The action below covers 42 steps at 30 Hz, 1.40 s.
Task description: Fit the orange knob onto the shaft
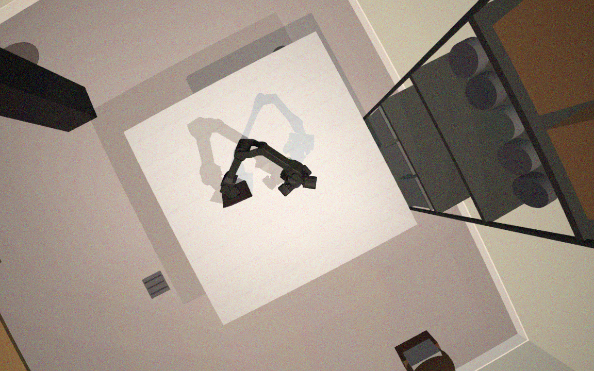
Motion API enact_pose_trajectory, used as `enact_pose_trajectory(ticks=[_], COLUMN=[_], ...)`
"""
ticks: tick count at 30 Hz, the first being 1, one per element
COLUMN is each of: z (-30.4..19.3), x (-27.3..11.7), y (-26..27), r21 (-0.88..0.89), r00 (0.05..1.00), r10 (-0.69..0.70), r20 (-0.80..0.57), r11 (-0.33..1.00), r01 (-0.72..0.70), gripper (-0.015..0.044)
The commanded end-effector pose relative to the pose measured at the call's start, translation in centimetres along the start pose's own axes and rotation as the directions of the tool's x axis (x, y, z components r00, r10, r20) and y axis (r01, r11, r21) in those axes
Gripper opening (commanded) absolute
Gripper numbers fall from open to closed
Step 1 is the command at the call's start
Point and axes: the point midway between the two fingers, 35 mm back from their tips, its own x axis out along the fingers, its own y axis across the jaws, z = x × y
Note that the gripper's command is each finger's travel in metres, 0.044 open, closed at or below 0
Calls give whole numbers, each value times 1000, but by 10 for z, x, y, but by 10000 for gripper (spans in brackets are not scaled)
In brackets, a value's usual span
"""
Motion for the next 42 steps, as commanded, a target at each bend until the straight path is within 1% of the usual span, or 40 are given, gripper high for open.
enact_pose_trajectory(ticks=[1, 30, 36, 38, 42], z=[-1, 0, 0, 0, -1], x=[-1, 3, -2, -2, -2], y=[-1, 0, 1, 1, 0], r21=[-50, -50, -50, -76, -216], r00=[1000, 1000, 1000, 1000, 1000], r10=[-4, -4, -4, -4, -4], r20=[-3, -3, -3, -3, -3], r11=[999, 999, 999, 997, 976], r01=[4, 4, 4, 3, 3], gripper=[0, 0, 0, 0, 0])
